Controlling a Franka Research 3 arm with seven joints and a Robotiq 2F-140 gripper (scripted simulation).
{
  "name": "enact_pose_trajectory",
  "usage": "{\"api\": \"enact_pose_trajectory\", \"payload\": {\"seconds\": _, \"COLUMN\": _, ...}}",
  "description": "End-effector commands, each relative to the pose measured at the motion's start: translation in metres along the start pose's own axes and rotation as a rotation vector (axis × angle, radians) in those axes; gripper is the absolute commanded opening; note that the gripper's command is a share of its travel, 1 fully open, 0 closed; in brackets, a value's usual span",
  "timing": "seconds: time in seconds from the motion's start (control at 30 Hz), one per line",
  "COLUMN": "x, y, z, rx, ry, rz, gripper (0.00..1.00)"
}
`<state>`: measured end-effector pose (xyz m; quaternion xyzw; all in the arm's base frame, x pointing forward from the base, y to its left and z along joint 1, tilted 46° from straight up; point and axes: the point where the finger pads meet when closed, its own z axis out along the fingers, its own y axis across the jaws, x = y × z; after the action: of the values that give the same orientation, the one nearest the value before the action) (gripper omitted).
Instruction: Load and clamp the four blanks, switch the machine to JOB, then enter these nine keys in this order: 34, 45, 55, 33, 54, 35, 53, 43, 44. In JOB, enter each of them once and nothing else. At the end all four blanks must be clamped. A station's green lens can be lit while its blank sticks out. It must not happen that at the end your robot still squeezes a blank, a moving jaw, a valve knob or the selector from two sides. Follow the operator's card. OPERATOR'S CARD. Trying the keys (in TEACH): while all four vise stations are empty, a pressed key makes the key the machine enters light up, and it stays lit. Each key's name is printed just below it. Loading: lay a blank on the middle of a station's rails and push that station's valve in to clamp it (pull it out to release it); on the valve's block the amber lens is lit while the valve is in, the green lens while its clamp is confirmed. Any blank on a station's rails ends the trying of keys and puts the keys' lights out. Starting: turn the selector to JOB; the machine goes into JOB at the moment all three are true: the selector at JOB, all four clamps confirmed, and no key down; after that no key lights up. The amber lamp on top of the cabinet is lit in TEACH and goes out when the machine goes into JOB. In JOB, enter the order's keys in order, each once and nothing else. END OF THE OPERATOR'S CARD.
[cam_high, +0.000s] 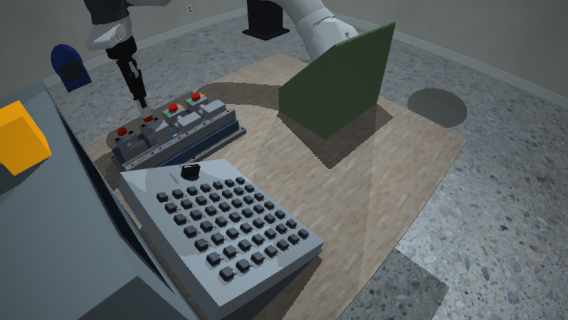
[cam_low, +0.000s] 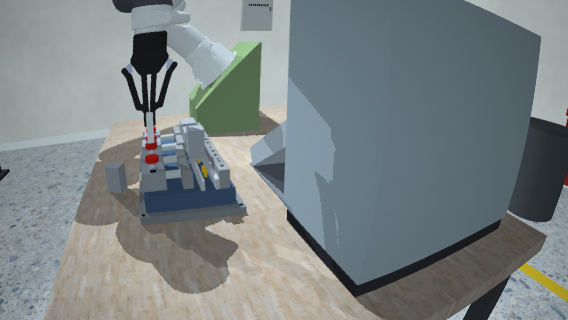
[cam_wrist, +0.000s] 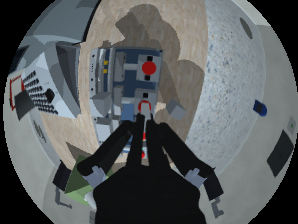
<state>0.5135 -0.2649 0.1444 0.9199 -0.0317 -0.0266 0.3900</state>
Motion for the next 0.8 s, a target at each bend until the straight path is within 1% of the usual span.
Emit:
{"api": "enact_pose_trajectory", "payload": {"seconds": 0.0, "x": -0.0002, "y": 0.0002, "z": 0.0003, "rx": -0.001, "ry": 0.002, "rz": 0.002, "gripper": 0.0}}
{"api": "enact_pose_trajectory", "payload": {"seconds": 0.47, "x": -0.0002, "y": 0.0002, "z": 0.0019, "rx": -0.001, "ry": 0.002, "rz": 0.002, "gripper": 0.0}}
{"api": "enact_pose_trajectory", "payload": {"seconds": 0.77, "x": -0.0002, "y": 0.0002, "z": 0.0079, "rx": -0.001, "ry": 0.002, "rz": 0.002, "gripper": 0.0}}
